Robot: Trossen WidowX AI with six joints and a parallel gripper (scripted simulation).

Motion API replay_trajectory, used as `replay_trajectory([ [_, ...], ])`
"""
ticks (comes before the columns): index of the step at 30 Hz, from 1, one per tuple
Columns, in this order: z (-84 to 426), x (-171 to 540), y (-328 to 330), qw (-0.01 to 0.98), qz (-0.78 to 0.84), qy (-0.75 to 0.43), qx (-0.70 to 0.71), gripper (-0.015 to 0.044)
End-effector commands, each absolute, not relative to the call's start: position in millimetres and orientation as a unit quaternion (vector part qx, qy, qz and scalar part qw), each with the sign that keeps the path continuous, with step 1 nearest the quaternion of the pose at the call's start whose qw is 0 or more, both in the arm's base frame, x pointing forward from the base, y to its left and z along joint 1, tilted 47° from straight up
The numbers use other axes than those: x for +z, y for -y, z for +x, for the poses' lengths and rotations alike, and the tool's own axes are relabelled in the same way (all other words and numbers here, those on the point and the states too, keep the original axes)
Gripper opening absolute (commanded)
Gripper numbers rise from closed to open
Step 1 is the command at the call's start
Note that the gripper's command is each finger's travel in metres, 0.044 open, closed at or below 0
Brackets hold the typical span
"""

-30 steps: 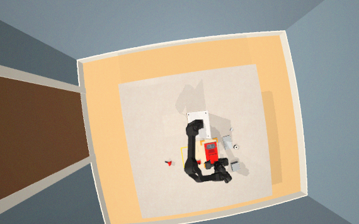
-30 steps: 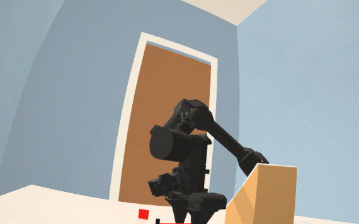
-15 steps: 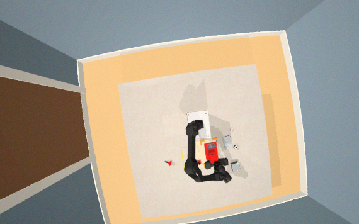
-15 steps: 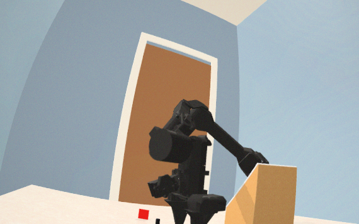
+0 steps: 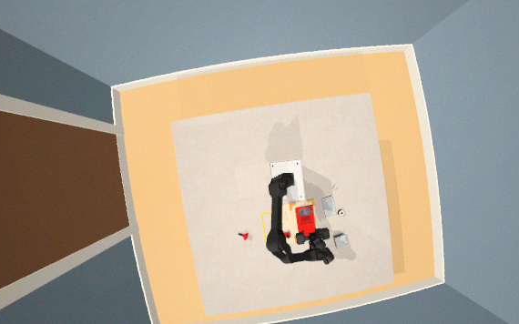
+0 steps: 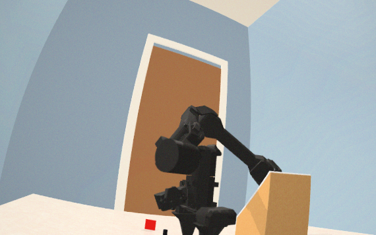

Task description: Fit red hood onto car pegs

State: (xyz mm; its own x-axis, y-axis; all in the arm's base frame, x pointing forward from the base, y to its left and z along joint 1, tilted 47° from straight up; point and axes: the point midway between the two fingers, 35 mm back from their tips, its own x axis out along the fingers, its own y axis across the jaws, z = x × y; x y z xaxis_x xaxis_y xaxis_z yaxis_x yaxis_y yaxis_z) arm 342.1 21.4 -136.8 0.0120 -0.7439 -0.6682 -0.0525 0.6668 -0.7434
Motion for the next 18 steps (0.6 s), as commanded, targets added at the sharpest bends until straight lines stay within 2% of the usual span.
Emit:
replay_trajectory([
  [1,342.3,-138.9,-18.4,0.642,-0.308,-0.649,-0.27,0.0],
  [18,342.1,-135.0,-22.9,0.642,-0.308,-0.649,-0.269,0.0],
])
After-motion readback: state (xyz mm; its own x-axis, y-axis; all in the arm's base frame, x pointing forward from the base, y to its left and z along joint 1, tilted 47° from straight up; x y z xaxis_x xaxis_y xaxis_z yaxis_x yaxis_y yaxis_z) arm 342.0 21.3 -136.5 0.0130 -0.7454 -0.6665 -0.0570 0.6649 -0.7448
